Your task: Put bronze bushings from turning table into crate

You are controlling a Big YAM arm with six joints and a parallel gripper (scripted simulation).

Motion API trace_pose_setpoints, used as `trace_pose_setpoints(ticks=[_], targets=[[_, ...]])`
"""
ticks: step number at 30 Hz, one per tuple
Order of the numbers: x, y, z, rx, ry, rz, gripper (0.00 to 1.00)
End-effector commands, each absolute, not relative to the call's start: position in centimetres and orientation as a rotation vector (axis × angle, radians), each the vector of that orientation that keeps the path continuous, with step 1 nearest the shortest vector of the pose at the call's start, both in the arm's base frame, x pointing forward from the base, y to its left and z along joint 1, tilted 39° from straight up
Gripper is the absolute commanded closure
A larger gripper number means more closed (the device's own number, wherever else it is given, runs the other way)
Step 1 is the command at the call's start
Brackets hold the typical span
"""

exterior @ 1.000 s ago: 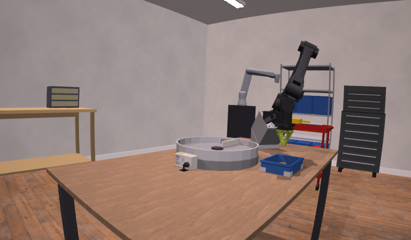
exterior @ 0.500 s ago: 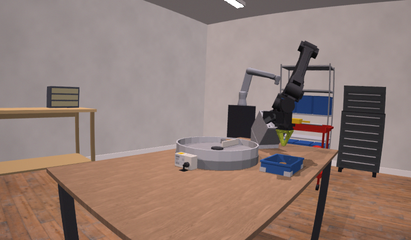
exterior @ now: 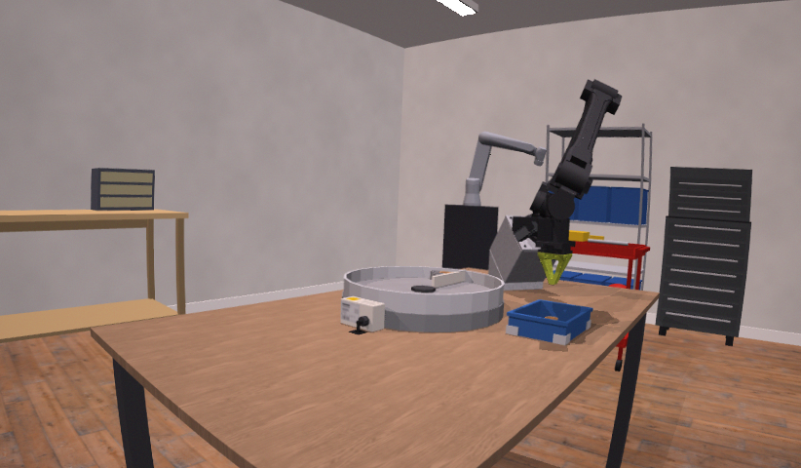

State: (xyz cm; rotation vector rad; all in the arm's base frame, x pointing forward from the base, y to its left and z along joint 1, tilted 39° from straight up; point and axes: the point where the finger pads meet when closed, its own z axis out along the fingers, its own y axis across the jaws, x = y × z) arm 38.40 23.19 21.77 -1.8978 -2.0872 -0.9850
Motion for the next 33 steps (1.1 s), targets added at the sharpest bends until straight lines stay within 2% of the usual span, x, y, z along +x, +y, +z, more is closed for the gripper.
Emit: trace_pose_setpoints(ticks=[1, 33], targets=[[39.2, 22.9, 23.8, -1.896, -2.092, -1.043, 0.87], [38.8, 21.8, 22.7, -1.897, -2.094, -1.049, 0.88]])
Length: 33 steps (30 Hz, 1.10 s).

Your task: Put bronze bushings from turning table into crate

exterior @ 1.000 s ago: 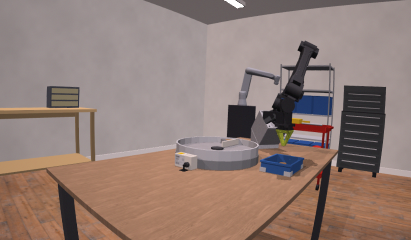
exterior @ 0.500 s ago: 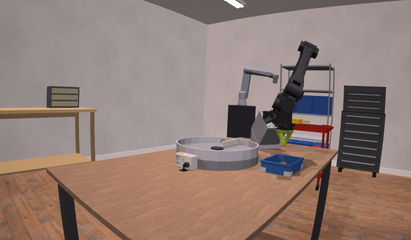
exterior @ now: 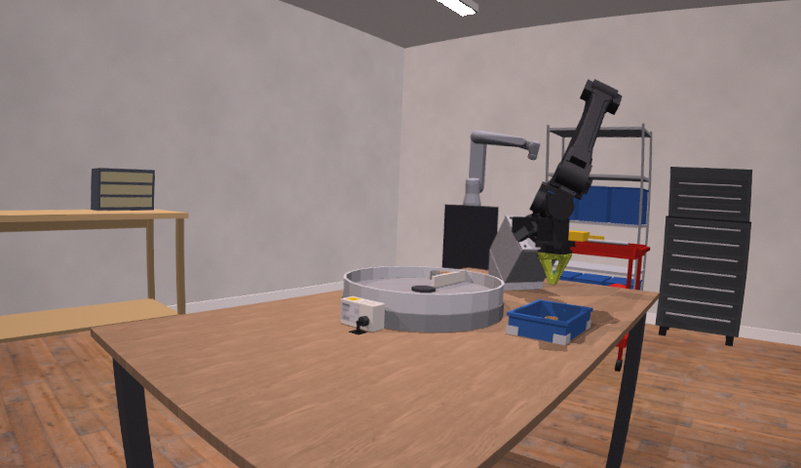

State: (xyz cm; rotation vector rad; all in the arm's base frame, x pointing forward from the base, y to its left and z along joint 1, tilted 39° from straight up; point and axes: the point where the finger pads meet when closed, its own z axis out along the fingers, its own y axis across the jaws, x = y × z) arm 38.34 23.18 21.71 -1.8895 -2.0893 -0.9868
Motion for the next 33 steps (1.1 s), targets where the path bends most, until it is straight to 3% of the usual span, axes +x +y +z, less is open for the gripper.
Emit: trace_pose_setpoints(ticks=[1, 33], targets=[[38.8, 21.2, 22.3, -1.898, -2.095, -1.048, 0.88], [37.7, -7.6, 1.0, -1.918, -2.098, -1.007, 0.88]])
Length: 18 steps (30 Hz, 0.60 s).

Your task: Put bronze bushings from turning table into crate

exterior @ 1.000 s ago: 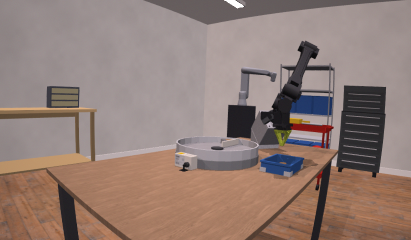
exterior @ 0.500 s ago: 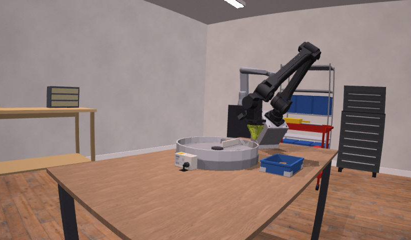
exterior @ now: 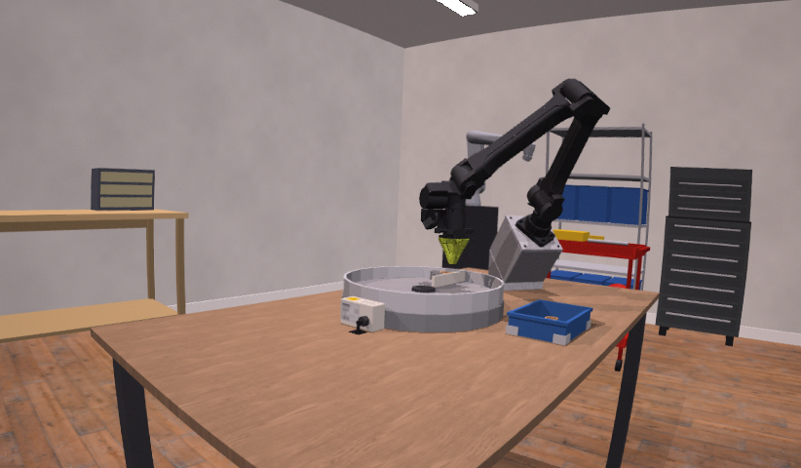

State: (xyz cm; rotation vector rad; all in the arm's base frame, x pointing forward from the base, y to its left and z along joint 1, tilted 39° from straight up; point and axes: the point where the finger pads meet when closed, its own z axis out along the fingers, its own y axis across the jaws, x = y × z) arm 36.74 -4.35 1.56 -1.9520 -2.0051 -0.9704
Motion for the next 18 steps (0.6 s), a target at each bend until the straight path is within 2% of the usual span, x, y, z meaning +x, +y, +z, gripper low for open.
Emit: trace_pose_setpoints(ticks=[1, 6, 18], targets=[[37.7, -8.6, 0.4, -1.919, -2.099, -1.004, 0.88], [37.4, -11.4, -1.7, -1.921, -2.099, -1.002, 0.88], [37.5, -11.0, -1.0, -1.908, -2.138, -1.016, 0.88]])
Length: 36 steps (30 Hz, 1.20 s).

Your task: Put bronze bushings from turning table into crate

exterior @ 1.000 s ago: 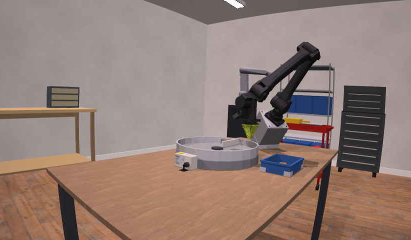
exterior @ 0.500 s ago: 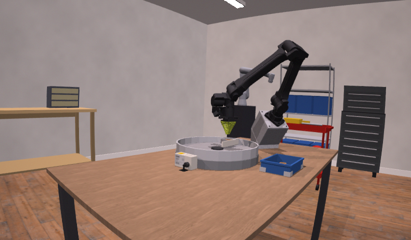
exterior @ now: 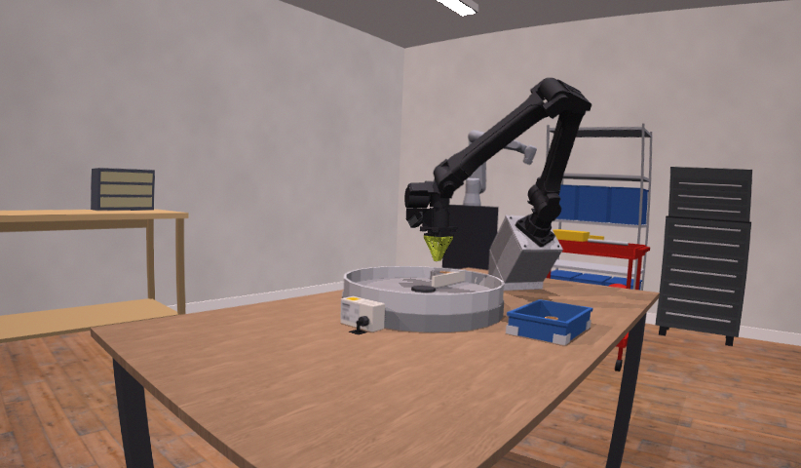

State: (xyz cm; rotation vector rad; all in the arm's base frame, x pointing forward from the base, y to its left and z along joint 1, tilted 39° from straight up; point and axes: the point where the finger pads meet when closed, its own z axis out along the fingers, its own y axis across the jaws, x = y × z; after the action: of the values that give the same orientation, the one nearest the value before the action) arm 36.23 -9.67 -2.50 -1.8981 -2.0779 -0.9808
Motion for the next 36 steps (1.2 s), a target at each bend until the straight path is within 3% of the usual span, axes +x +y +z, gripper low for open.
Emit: trace_pose_setpoints(ticks=[1, 28, 36], targets=[[37.5, -11.0, -1.0, -1.908, -2.138, -1.016, 0.88], [37.6, -10.9, -1.0, -1.912, -2.134, -1.016, 0.88], [37.2, -8.1, -4.3, -1.895, -2.086, -0.985, 0.88]])
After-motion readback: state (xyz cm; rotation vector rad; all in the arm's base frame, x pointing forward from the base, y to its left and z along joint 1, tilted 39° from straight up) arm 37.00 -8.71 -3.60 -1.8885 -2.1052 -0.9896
